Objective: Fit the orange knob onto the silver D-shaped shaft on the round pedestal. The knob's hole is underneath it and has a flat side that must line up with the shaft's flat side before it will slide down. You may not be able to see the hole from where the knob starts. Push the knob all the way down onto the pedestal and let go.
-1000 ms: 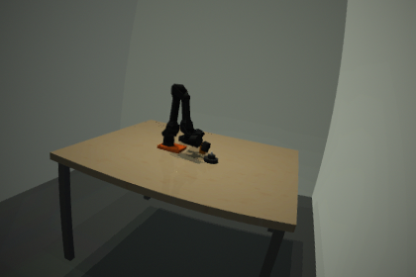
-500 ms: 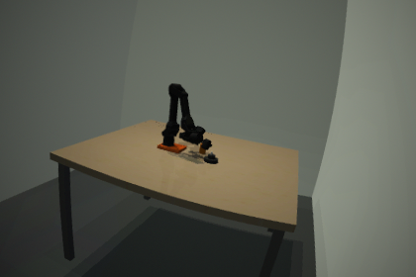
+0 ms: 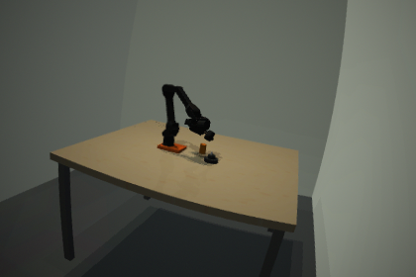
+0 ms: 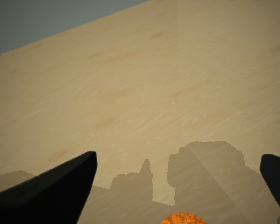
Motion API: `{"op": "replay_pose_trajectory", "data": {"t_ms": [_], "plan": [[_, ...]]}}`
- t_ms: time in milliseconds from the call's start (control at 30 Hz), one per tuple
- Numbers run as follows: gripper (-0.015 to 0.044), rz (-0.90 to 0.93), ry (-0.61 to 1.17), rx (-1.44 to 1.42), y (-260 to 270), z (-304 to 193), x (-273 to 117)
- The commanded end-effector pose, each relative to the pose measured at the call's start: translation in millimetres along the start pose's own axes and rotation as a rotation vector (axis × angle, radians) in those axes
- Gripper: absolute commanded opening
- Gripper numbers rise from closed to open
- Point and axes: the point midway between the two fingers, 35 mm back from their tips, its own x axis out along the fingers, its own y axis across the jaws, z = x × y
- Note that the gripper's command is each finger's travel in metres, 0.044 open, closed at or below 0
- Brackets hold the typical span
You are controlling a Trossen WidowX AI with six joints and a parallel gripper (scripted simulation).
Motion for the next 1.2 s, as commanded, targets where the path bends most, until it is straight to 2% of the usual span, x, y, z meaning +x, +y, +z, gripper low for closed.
{"op": "replay_pose_trajectory", "data": {"t_ms": [0, 233, 300, 767, 900, 1167], "plan": [[0.044, 0.036, 0.273, 0.047, 0.6, 2.8, 5.6], [0.044, -0.067, 0.897, 0.006, 5.9, 19.9, -13.2], [0.044, -0.117, 0.999, -0.029, 5.9, 28.2, -20.9], [0.044, -0.126, 1.011, -0.031, 6.2, 25.5, -22.0], [0.044, -0.126, 1.011, -0.031, 2.6, 0.2, -6.2], [0.044, -0.126, 1.011, -0.031, 0.8, -12.9, 4.5]]}}
